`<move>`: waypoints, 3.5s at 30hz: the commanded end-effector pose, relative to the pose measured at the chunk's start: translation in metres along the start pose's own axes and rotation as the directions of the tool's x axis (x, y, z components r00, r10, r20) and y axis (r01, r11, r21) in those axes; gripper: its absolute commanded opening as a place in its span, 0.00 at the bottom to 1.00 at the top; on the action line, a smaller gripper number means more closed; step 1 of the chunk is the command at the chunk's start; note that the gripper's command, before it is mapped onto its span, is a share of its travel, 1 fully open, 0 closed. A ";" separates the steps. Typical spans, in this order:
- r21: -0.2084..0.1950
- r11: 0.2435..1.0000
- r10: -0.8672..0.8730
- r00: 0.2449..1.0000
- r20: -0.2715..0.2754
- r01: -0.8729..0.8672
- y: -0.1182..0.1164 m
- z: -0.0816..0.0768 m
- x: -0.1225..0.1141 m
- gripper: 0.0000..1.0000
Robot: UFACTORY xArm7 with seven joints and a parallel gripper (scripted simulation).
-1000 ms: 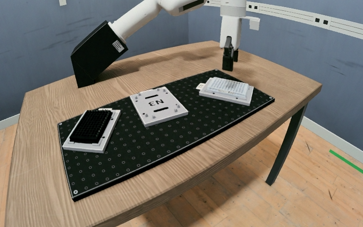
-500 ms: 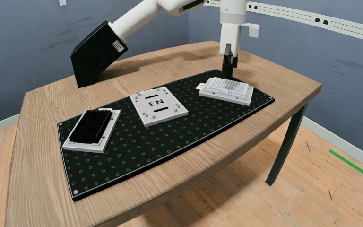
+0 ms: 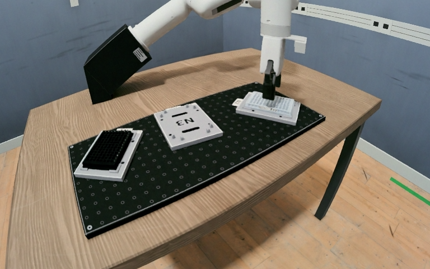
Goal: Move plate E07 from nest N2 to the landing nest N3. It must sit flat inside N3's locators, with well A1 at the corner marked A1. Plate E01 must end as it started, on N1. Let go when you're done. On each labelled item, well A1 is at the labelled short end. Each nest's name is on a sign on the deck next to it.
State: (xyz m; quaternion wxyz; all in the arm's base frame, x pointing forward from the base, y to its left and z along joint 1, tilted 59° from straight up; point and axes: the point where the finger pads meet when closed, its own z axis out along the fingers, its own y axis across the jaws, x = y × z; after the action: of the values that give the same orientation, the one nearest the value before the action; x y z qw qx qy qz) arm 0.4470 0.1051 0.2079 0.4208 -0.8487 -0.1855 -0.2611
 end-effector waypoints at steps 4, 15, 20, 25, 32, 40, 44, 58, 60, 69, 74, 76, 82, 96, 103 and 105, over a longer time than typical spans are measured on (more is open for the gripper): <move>-0.003 1.000 0.001 1.000 -0.003 -0.001 0.002 0.009 0.001 1.00; -0.003 1.000 0.001 1.000 -0.003 -0.001 0.002 0.009 0.001 1.00; -0.003 1.000 0.001 1.000 -0.003 -0.001 0.002 0.012 0.001 1.00; -0.003 1.000 0.001 1.000 -0.003 -0.001 0.002 0.014 0.001 1.00; -0.003 1.000 0.001 1.000 -0.003 -0.001 0.002 0.019 0.001 1.00; -0.003 1.000 0.001 1.000 -0.003 -0.001 0.002 0.023 0.001 1.00; -0.003 1.000 0.001 1.000 -0.003 -0.001 0.002 0.025 0.001 1.00; -0.003 1.000 0.001 1.000 -0.003 -0.001 0.002 0.029 0.001 1.00; -0.003 1.000 0.001 1.000 -0.003 -0.001 0.002 0.029 0.001 1.00; -0.003 1.000 0.001 1.000 -0.003 -0.001 0.002 0.029 0.001 0.00; -0.003 1.000 0.001 1.000 -0.003 -0.001 0.002 0.029 0.001 0.00; -0.003 1.000 0.001 1.000 -0.003 -0.001 0.002 0.029 0.001 0.00; -0.003 1.000 0.001 1.000 -0.003 -0.001 0.002 0.029 0.001 0.00; -0.003 1.000 0.001 1.000 -0.003 -0.001 0.002 0.029 0.001 0.00; -0.003 1.000 0.001 1.000 -0.003 -0.001 0.002 0.029 0.001 0.00; -0.003 1.000 0.001 1.000 -0.003 -0.001 0.002 0.029 0.001 0.00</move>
State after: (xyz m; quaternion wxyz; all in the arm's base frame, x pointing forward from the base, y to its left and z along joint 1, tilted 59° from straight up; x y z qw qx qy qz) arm 0.4560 0.1293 0.1923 0.4209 -0.8487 -0.1855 -0.2610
